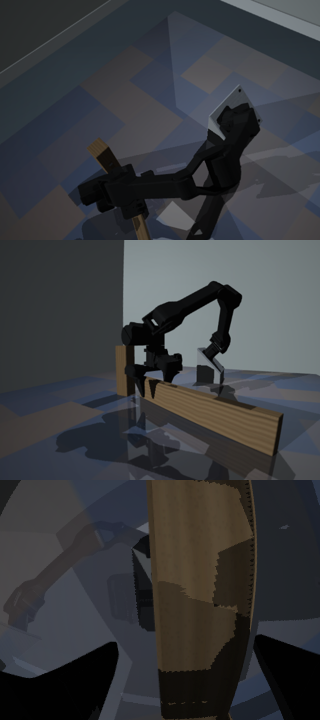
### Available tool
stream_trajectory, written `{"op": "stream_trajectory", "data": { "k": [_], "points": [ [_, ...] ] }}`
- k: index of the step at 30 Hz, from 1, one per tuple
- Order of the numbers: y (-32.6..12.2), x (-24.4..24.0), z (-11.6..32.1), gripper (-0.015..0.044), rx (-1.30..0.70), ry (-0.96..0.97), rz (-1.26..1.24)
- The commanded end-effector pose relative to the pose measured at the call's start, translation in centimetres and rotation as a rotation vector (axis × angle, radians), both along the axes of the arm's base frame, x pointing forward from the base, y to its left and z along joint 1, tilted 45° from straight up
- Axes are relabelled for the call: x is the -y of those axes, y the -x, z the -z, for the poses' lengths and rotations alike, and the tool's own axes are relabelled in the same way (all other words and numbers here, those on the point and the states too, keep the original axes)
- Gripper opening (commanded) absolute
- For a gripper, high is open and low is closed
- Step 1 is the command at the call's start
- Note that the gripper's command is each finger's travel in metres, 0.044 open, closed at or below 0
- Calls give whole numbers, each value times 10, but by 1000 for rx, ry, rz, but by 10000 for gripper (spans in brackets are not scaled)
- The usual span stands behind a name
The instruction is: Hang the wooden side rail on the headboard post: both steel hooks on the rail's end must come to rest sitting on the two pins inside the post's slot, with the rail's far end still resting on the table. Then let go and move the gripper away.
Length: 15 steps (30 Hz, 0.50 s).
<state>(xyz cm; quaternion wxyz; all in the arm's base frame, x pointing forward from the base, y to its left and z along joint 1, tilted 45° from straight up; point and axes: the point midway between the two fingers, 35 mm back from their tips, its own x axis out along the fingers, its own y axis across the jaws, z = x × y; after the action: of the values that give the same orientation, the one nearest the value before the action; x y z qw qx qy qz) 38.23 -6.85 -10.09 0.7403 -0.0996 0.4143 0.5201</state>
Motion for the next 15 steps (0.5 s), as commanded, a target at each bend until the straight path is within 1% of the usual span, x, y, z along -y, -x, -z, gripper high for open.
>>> {"op": "stream_trajectory", "data": {
  "k": [1,13,15],
  "points": [
    [1,-3,3,440,-5,-6,3],
    [1,-3,3,125,-5,-6,3],
    [1,-3,3,112,-5,-6,3]
  ]
}}
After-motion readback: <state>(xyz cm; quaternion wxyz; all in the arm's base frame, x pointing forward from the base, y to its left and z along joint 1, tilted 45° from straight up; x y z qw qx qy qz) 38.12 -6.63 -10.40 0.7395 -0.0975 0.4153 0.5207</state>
